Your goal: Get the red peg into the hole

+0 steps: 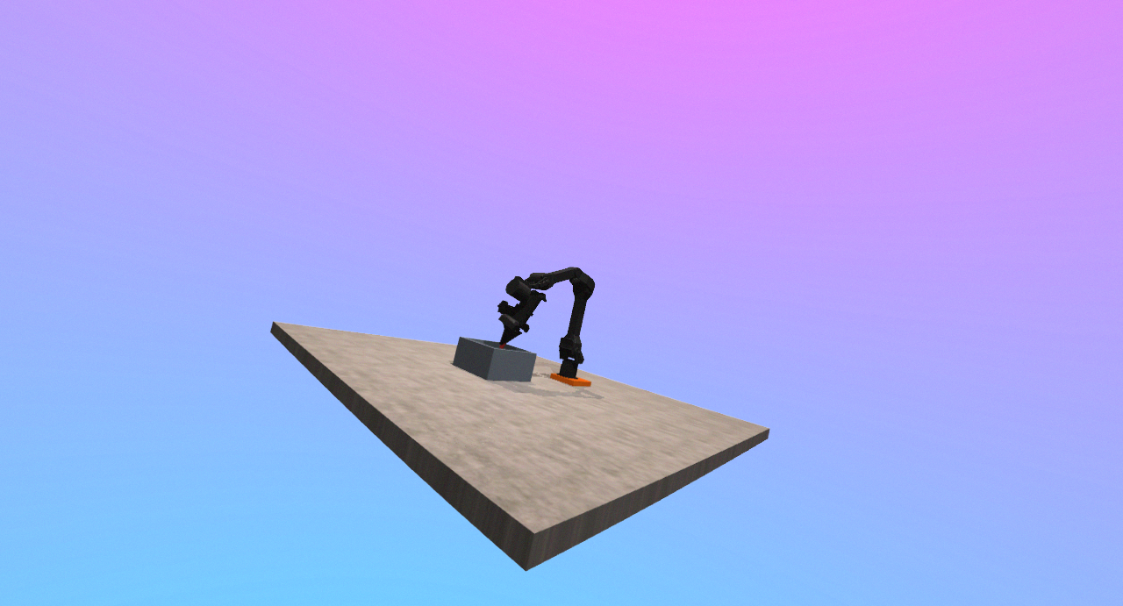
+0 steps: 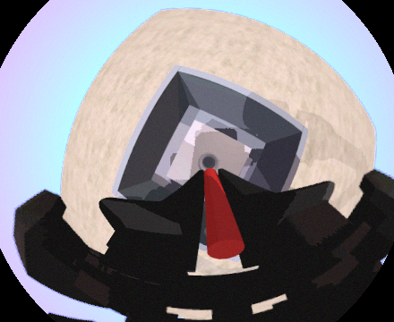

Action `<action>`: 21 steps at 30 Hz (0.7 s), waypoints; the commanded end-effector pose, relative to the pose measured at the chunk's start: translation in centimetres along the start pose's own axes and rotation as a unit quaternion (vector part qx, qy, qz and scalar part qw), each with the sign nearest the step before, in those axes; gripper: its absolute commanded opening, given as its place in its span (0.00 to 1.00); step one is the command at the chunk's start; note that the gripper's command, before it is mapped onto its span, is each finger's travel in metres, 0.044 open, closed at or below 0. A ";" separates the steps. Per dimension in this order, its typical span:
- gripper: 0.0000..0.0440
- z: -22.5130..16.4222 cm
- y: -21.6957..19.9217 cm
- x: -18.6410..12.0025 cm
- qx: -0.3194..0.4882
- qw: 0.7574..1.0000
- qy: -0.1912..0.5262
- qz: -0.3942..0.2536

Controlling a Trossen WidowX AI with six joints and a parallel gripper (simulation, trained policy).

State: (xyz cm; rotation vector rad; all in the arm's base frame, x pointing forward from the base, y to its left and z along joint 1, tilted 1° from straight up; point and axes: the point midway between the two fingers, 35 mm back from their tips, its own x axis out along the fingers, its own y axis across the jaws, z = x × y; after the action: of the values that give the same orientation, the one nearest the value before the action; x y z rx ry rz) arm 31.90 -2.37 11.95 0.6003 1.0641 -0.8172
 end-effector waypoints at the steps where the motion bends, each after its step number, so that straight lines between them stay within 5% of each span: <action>1: 0.00 0.5 0.1 0.6 -0.010 1.000 0.006 0.004; 9: 0.02 0.4 -0.1 3.0 -0.047 0.998 0.032 0.004; 16: 0.33 0.2 -0.2 4.6 -0.063 0.996 0.059 0.001; 21: 0.38 1.5 0.4 4.2 -0.079 0.995 0.059 0.008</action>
State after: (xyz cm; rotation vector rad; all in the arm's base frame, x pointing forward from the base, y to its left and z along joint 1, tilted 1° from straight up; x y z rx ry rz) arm 33.48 -4.36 8.17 0.5275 1.2210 -0.6977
